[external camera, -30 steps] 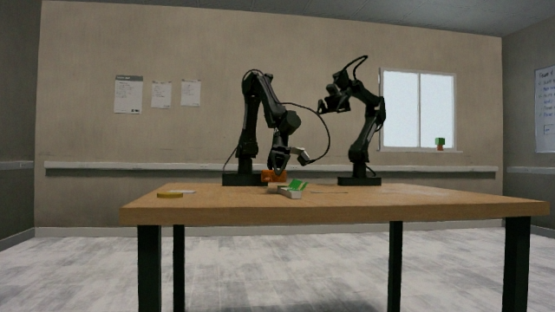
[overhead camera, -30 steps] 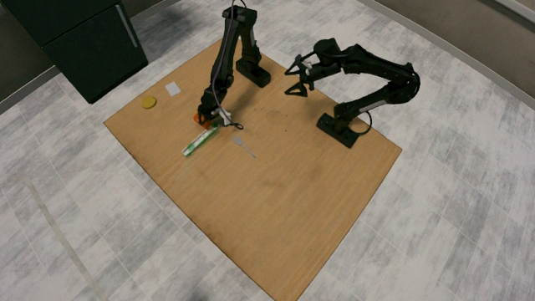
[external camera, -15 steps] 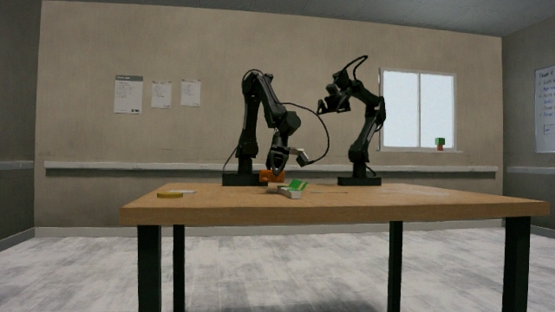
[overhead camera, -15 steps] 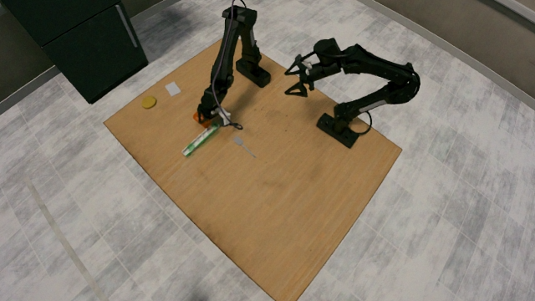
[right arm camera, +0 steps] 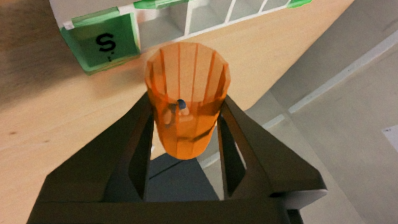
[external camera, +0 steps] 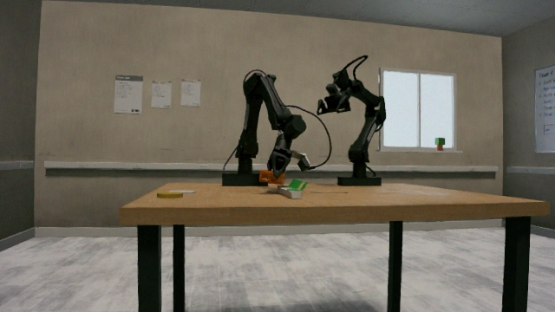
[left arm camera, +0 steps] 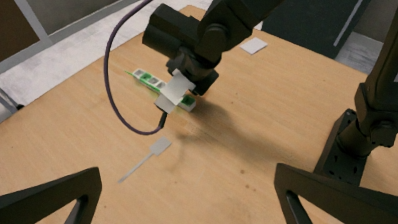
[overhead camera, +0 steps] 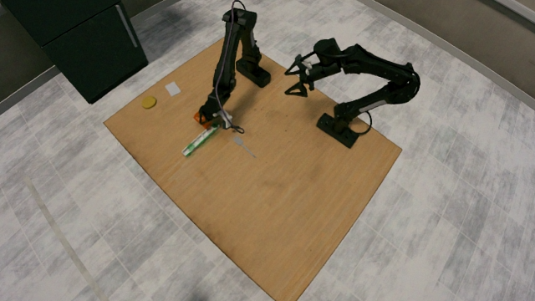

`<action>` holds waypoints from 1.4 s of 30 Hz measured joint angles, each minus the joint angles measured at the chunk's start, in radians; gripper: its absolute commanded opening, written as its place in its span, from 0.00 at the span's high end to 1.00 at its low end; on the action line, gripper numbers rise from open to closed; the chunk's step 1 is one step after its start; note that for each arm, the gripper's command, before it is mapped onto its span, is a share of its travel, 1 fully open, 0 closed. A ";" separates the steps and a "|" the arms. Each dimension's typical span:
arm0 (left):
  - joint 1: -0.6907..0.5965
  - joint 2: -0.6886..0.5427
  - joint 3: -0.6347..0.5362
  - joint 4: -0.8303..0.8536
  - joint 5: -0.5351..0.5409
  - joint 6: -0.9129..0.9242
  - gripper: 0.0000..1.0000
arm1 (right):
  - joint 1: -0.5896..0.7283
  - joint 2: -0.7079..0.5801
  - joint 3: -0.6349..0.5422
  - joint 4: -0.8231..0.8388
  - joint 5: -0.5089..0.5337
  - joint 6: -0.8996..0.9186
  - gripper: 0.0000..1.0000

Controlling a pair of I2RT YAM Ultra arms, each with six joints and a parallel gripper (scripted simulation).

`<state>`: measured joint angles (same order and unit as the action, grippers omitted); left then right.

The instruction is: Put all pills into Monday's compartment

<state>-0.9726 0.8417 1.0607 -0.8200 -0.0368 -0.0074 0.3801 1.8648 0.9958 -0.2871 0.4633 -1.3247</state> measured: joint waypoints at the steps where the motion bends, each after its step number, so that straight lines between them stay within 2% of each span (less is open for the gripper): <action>1: 0.000 0.000 0.000 0.000 0.000 0.000 0.00 | 0.000 0.000 0.000 0.000 0.001 0.000 0.64; 42: 0.000 0.000 0.000 0.000 0.000 0.000 0.00 | 0.058 0.041 0.042 -0.050 0.129 0.012 0.64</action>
<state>-0.9726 0.8417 1.0607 -0.8200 -0.0368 -0.0074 0.4381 1.9057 1.0382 -0.3370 0.5922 -1.3128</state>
